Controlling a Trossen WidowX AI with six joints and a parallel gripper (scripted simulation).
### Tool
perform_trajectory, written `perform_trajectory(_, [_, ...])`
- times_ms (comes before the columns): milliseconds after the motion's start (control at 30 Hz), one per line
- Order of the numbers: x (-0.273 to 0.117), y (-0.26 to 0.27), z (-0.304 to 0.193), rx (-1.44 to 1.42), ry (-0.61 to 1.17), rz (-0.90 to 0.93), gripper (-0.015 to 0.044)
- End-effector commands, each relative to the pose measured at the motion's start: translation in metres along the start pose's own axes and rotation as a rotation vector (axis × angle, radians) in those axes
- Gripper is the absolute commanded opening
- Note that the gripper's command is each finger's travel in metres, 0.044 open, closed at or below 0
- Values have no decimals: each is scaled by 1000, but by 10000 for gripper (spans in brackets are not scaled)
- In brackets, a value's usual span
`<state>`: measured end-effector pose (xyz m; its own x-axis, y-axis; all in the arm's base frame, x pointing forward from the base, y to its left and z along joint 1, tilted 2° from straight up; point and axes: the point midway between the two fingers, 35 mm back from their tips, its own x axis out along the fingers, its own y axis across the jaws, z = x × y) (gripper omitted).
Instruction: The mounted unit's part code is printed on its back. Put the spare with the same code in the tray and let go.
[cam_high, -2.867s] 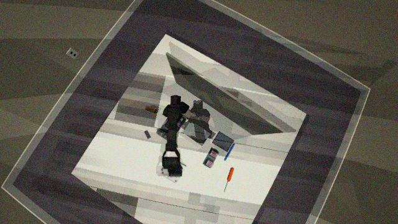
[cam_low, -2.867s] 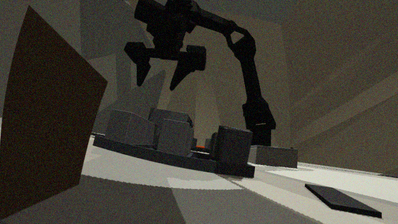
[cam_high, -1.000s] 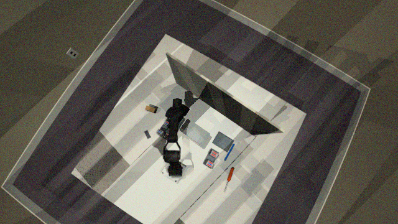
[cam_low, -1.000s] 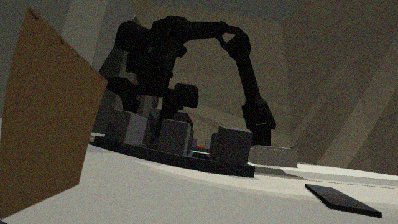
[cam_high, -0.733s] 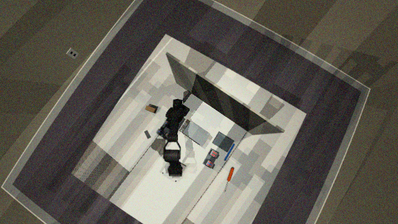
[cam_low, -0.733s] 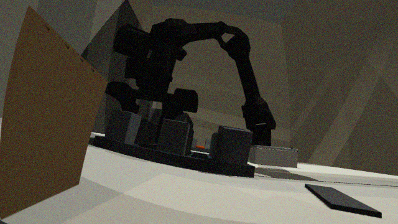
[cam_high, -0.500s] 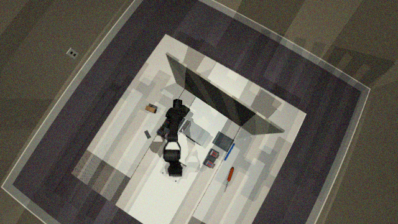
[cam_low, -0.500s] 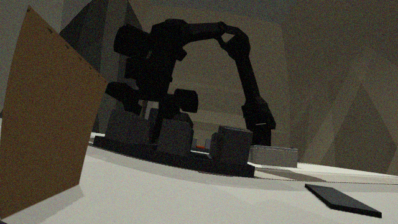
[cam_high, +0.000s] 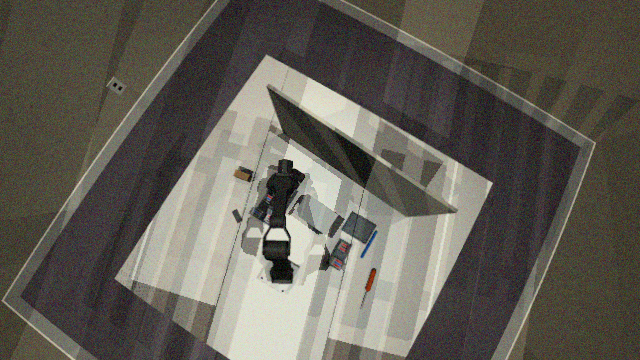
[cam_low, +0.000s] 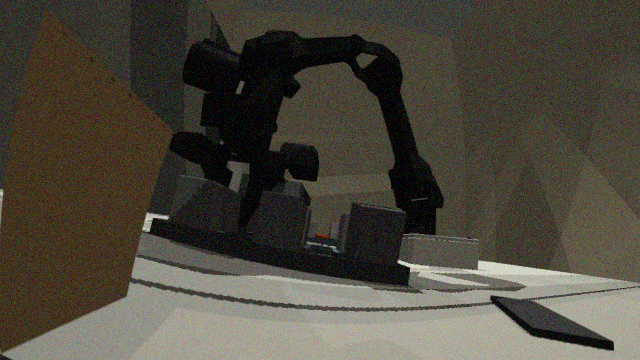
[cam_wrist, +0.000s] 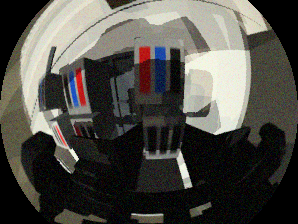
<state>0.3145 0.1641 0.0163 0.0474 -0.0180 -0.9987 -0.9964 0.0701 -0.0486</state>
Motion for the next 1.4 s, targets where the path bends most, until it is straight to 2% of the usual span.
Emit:
perform_trajectory(0, [0, 0, 0, 0, 0, -1, 0])
perform_trajectory(200, [-5, -1, 0, 0, 0, -1, 0])
perform_trajectory(567, [-78, 0, 0, -4, 1, -1, 0])
perform_trajectory(933, [-79, 1, 0, -8, 2, 7, 0])
perform_trajectory(1367, [-145, 2, -6, -4, 1, 0, 0])
